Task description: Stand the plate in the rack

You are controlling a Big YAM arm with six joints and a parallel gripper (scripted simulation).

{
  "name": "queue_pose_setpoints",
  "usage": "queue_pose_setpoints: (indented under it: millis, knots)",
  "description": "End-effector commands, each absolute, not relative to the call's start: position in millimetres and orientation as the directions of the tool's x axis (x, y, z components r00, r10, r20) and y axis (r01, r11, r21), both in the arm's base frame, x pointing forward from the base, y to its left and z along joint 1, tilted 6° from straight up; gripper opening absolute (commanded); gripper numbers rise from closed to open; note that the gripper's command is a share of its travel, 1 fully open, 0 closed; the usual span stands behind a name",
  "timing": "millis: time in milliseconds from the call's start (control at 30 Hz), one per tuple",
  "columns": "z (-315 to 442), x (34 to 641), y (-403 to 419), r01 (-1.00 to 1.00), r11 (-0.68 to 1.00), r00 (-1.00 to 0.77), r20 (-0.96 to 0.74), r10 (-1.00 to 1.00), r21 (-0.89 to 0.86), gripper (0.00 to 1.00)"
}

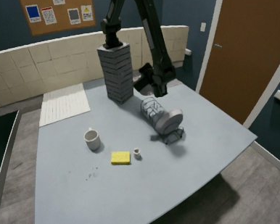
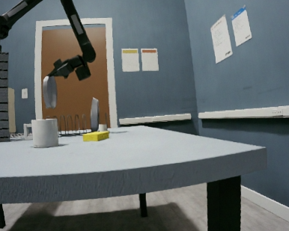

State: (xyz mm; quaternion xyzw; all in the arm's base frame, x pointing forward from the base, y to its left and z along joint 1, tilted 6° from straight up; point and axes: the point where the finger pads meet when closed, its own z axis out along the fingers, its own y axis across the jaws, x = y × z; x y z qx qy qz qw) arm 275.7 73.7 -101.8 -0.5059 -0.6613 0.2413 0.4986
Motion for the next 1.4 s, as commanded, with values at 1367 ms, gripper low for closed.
queue_pose_setpoints:
  millis: [1367]
  knots:
    - [-132.1,283.6,68.9,0.442,0.381,0.007,0.428,0.904,-0.812,0.00]
